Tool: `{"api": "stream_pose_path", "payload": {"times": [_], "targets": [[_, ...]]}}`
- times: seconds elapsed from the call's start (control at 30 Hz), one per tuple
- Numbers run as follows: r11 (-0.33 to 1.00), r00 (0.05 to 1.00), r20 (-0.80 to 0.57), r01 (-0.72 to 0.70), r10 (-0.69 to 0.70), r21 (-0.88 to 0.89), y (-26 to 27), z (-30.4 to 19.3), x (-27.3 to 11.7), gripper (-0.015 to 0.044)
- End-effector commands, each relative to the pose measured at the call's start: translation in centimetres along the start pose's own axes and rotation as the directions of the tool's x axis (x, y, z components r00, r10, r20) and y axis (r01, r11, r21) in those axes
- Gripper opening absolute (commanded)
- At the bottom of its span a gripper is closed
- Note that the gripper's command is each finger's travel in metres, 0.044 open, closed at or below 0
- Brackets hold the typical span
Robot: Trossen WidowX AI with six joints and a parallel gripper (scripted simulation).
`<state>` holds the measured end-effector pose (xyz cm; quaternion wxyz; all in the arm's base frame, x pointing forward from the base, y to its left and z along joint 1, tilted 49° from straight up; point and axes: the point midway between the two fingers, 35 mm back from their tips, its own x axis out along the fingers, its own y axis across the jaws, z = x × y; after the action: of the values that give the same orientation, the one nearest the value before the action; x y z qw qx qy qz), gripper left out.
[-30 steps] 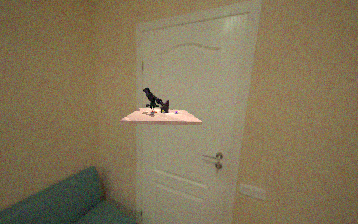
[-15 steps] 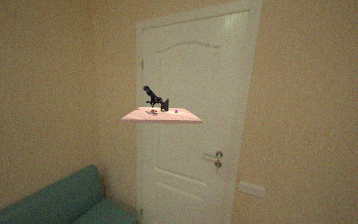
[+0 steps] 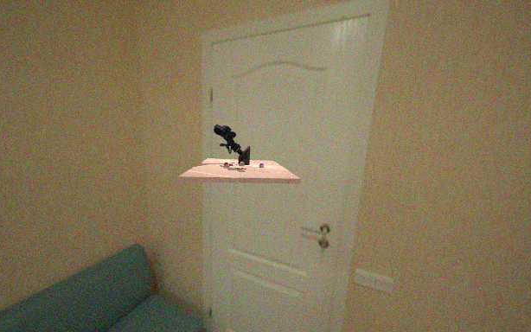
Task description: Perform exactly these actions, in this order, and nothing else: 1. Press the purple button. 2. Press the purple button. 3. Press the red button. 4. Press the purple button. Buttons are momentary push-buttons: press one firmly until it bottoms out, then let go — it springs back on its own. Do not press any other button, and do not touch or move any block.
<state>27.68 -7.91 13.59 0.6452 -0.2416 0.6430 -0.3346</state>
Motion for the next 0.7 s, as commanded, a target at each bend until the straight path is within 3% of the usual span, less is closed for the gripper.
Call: {"api": "stream_pose_path", "payload": {"times": [0.0, 0.23, 0.47, 0.67], "targets": [[0.999, 0.999, 0.021, -0.029, 0.030, -0.014, 5.9, 1.8, -0.8, 0.0020], [0.998, 0.998, 0.020, -0.054, 0.054, -0.020, 17.3, 2.1, -1.6, 0.0020], [0.999, 1.000, -0.008, -0.030, 0.030, -0.012, 28.7, -1.6, -0.7, 0.0020], [1.000, 1.000, -0.016, -0.005, 0.005, -0.003, 32.8, -4.2, 0.4, 0.0020]]}}
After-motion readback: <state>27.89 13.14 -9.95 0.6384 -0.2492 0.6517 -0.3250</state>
